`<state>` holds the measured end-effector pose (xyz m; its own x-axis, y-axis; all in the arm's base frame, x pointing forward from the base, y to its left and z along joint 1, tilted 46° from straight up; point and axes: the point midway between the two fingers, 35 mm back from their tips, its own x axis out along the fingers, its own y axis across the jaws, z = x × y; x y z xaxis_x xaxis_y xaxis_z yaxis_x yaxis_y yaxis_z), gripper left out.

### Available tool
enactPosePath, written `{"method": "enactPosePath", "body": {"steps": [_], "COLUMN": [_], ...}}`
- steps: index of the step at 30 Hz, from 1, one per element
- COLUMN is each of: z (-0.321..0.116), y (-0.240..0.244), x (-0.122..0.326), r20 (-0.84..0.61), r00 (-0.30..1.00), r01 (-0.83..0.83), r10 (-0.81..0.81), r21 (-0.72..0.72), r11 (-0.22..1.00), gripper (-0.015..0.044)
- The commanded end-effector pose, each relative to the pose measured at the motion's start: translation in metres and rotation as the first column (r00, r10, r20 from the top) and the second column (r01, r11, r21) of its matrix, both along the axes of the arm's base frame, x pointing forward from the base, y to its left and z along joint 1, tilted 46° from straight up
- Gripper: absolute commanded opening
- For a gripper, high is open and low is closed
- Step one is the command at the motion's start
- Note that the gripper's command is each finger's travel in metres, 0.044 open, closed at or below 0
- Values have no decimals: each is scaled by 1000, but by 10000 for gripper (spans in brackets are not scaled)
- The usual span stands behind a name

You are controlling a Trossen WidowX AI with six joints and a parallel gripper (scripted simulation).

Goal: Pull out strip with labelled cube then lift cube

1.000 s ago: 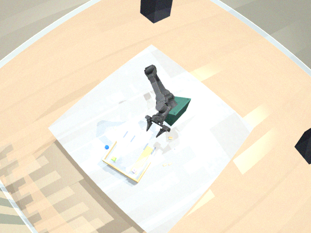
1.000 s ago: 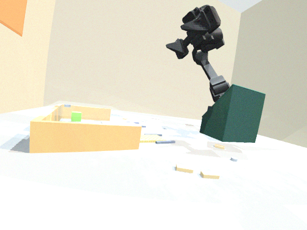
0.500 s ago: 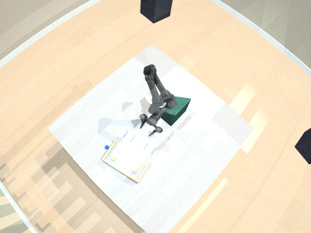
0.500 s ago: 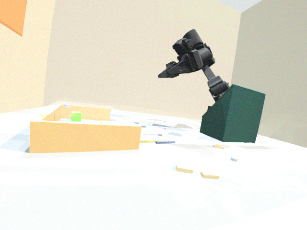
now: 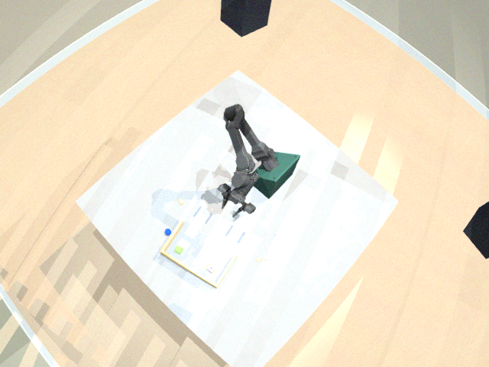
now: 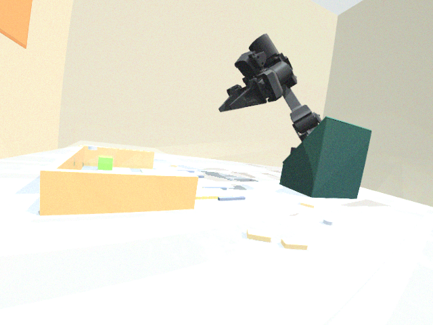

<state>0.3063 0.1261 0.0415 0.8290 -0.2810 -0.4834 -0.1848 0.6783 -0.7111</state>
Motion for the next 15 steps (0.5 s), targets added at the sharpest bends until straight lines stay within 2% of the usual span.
{"method": "enactPosePath", "body": {"steps": [1, 8, 15], "z": [-22, -64, -101], "y": [7, 3, -11], "x": [19, 42, 50], "r20": [-122, -332, -480], "r00": [990, 911, 753], "r01": [67, 212, 353], "r10": [-70, -245, -449], "r21": [-30, -132, -281], "r11": [997, 968, 892], "gripper": [190, 6, 0]}}
